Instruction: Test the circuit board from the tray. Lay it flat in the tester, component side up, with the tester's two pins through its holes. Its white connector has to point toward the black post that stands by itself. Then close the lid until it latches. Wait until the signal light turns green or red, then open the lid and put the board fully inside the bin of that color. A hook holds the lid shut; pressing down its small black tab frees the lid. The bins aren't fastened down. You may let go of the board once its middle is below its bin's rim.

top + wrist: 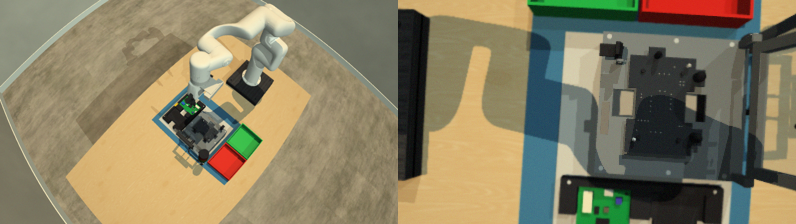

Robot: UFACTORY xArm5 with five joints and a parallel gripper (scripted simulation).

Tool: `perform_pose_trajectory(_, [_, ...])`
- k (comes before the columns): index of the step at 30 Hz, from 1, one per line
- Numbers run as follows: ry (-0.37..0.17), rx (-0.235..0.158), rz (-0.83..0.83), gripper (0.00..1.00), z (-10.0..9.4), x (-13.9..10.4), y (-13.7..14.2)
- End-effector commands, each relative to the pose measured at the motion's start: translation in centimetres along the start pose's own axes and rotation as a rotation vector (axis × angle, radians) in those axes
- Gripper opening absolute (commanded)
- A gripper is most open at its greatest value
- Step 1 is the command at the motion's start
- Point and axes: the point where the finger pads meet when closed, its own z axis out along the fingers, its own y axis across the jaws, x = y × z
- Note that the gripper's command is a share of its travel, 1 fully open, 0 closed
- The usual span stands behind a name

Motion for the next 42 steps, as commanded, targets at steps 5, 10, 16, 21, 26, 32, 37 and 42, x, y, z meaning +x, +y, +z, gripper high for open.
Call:
perform_pose_trajectory(5, [0.001,-0.008,0.037,1.00,-2.2,-6.5,-2.2])
perform_pose_trajectory(10, [0.001,-0.010,0.050,1.00,-2.9,-8.5,-3.2])
perform_pose_trajectory(16, [0.001,-0.010,0.050,1.00,-2.9,-8.5,-3.2])
perform_pose_trajectory(21, [0.001,-0.010,0.050,1.00,-2.9,-8.5,-3.2])
perform_pose_trajectory(26, [0.001,-0.010,0.050,1.00,-2.9,-8.5,-3.2])
perform_pose_trajectory(32, [0.001,-0.010,0.050,1.00,-2.9,-8.5,-3.2])
perform_pose_trajectory(37, [0.001,-0.010,0.050,1.00,-2.9,-8.5,-3.2])
perform_pose_trajectory(42, [0.001,-0.010,0.050,1.00,-2.9,-8.5,-3.2])
